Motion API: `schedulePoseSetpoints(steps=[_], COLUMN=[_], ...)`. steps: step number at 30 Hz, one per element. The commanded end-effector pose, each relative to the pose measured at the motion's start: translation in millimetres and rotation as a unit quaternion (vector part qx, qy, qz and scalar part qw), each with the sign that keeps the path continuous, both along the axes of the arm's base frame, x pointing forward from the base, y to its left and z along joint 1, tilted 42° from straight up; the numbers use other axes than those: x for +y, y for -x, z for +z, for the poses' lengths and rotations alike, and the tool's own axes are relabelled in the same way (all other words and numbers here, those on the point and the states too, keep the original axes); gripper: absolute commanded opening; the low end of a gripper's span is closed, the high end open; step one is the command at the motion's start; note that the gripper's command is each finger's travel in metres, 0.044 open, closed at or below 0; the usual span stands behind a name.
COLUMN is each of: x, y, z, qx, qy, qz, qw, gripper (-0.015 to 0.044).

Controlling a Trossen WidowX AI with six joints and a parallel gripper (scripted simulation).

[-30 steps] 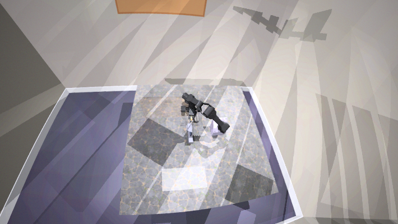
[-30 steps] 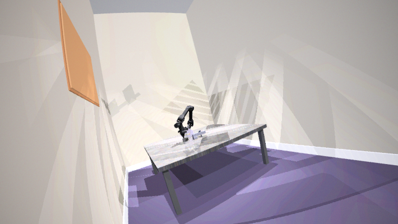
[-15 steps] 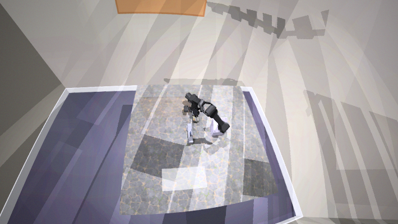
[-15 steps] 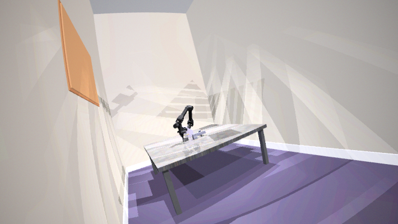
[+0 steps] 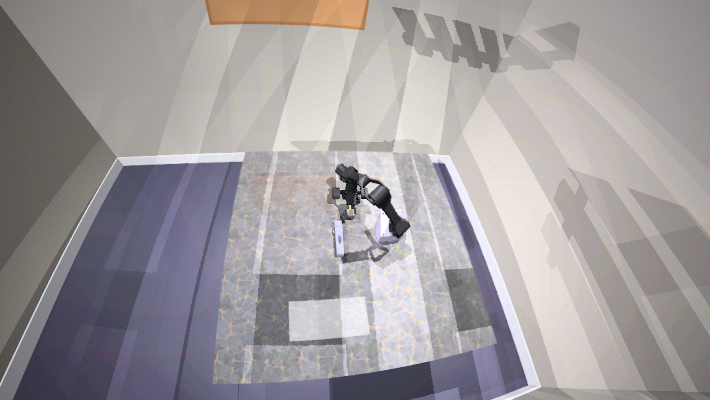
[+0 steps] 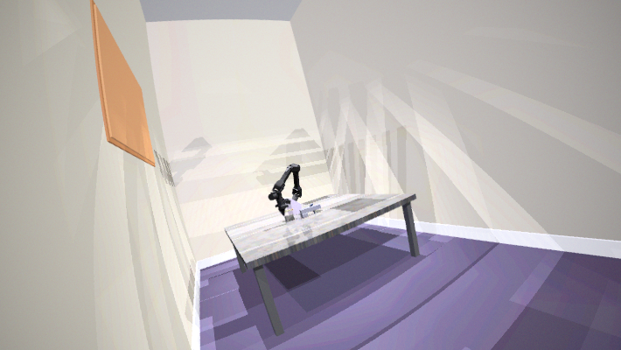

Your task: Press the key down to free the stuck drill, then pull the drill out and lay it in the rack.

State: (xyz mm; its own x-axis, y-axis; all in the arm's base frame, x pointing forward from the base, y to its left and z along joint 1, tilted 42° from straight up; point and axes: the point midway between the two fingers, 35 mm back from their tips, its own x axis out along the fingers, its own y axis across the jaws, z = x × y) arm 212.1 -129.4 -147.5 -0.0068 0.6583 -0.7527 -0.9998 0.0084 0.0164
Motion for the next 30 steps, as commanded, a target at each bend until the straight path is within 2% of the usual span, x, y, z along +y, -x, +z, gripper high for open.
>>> schedulePoseSetpoints(steps=[1,30], x=[-5,12], y=[6,9], z=[1,-23], qx=[-0.002,-0.002], qy=[0.004,0.003], qz=[-0.001,-0.001], qw=[1.0,1.0], gripper=[0.0,0.0])
